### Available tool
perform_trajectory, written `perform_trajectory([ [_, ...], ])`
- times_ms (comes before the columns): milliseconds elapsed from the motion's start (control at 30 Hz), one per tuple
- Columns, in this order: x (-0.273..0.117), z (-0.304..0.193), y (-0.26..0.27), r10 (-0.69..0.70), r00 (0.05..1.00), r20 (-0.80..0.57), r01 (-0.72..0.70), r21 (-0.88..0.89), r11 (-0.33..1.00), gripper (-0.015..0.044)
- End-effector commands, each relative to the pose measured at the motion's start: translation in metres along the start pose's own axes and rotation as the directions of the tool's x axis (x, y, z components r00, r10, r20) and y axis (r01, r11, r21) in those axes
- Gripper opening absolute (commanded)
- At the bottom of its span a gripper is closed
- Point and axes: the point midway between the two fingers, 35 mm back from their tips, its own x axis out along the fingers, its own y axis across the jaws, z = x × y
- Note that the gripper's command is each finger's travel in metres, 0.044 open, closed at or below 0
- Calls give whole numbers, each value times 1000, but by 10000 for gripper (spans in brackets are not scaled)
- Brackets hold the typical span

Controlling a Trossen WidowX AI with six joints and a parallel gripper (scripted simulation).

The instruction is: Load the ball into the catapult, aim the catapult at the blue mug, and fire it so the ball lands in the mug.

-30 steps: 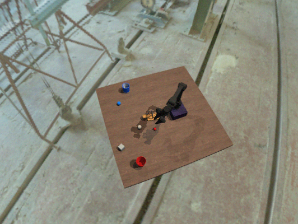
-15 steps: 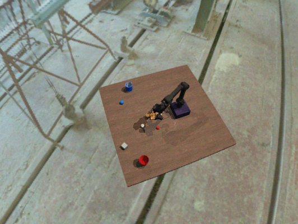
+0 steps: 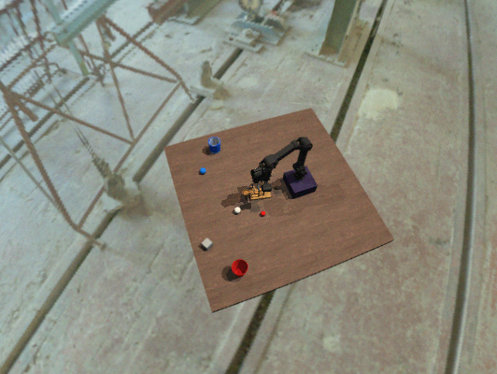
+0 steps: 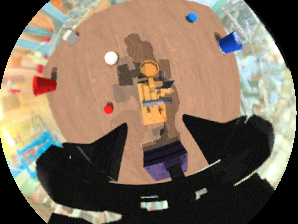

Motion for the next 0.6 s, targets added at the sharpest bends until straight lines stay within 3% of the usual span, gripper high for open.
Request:
perform_trajectory([
  [0,10,-18,-15,6,994,-109,-8,-17,1000,440],
  [200,13,-19,-16,7,993,-114,-9,-17,1000,440],
  [333,54,-24,-14,7,993,-115,-9,-17,1000,440],
  [567,59,-24,-14,7,993,-115,-9,-17,1000,440],
])
